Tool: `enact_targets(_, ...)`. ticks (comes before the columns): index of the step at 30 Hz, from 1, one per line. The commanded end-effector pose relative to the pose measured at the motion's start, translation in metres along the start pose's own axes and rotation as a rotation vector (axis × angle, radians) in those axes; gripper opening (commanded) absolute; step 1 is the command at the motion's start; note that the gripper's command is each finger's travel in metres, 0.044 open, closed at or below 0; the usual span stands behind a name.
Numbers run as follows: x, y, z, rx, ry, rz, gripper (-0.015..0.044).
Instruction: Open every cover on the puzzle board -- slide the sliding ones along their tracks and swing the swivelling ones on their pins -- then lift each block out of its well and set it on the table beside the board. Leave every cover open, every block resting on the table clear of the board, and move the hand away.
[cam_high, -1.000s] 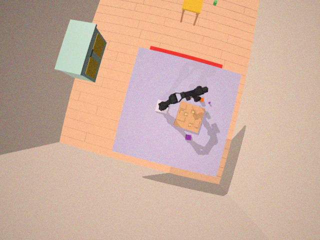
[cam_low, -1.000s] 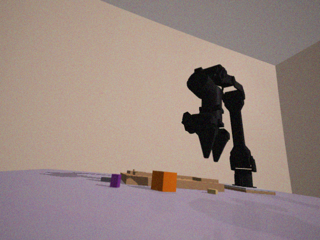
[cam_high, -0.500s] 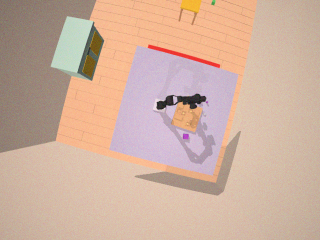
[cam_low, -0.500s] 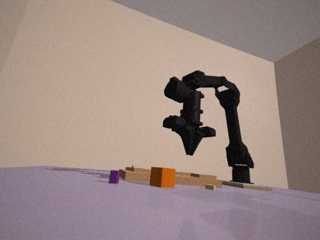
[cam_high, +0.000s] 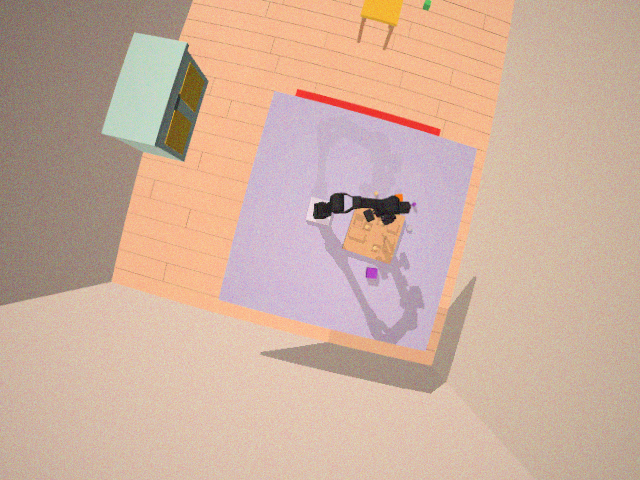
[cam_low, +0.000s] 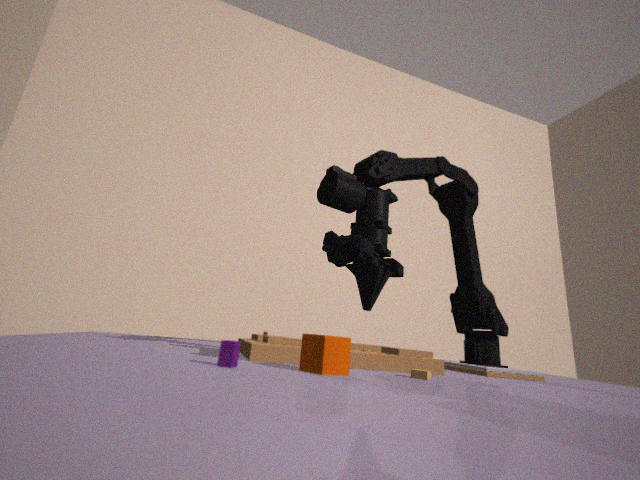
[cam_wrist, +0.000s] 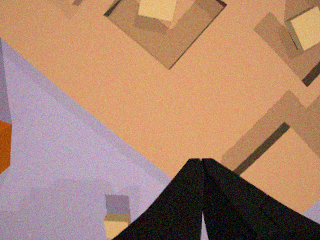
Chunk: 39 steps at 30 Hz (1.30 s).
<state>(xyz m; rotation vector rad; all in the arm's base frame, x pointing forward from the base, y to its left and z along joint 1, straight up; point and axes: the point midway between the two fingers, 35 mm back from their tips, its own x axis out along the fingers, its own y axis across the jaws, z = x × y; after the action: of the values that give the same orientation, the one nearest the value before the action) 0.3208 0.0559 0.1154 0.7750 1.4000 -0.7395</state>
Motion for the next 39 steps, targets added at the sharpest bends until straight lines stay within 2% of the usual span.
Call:
enact_targets(1, 0.003, -0.017, 0.013, -0.74, 0.005, -0.005, 0.0)
enact_targets(39, 0.004, -0.053, 0.039, -2.379, 0.012, -0.004, 0.0)
